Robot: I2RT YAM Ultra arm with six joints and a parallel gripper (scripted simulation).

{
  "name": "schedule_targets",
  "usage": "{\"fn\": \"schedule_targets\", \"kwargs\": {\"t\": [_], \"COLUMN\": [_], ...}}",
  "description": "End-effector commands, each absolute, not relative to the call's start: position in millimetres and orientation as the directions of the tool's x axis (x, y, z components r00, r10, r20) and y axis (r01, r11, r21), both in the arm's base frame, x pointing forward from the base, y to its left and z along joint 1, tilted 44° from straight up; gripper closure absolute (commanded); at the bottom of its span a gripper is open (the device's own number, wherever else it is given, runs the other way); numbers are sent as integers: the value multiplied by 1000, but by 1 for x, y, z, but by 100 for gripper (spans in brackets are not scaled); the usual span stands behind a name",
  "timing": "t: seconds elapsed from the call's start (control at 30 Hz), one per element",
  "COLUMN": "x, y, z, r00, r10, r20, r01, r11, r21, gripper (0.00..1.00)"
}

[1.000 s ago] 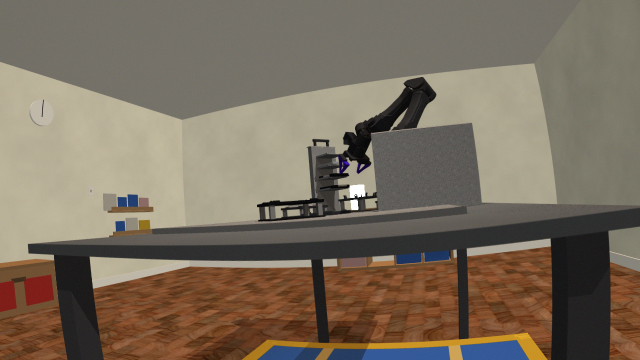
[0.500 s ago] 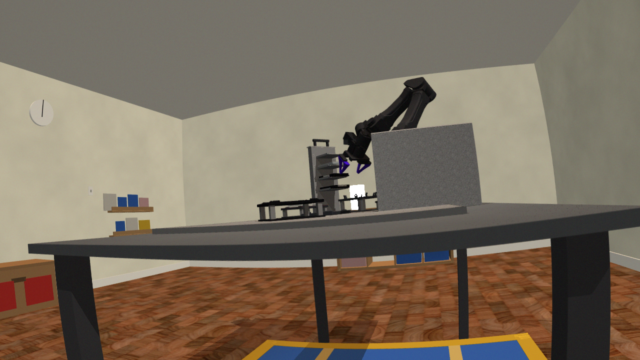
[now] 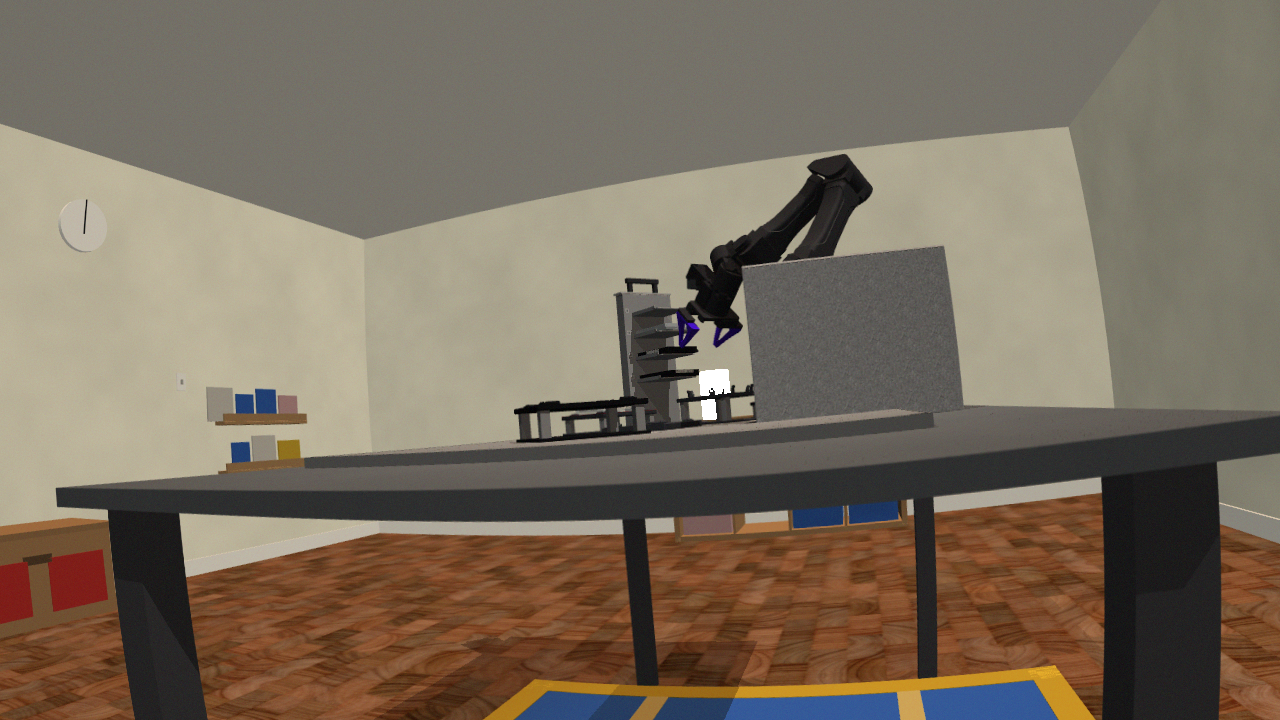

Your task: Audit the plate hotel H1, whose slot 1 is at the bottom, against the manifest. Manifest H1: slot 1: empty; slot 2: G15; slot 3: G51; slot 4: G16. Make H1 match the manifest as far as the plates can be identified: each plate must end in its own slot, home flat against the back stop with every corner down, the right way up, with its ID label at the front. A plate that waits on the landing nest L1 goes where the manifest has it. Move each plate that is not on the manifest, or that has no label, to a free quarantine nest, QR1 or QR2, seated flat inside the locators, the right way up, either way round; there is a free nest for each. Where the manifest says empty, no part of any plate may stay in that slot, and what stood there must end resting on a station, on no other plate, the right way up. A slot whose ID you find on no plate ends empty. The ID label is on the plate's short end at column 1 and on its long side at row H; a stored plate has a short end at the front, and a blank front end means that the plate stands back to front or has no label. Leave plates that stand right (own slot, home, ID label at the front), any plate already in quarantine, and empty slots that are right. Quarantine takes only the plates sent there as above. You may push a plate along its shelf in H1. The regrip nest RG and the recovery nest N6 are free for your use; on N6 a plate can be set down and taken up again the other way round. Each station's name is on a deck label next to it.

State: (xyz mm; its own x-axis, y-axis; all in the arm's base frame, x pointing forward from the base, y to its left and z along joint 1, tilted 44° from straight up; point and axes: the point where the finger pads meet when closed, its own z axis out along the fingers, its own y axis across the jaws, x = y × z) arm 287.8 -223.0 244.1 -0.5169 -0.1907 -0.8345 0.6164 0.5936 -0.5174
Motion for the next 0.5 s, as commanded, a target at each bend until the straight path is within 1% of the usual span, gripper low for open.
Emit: {"fn": "schedule_targets", "kwargs": {"t": [0.0,0.47], "x": [289,274], "y": [-222,-214], "z": [248,239], "r00": [-508,-508], "r10": [-198,-198], "r20": [-838,-838], "r01": [617,617], "r11": [596,596], "r21": [-514,-514], "gripper": [0,0]}}
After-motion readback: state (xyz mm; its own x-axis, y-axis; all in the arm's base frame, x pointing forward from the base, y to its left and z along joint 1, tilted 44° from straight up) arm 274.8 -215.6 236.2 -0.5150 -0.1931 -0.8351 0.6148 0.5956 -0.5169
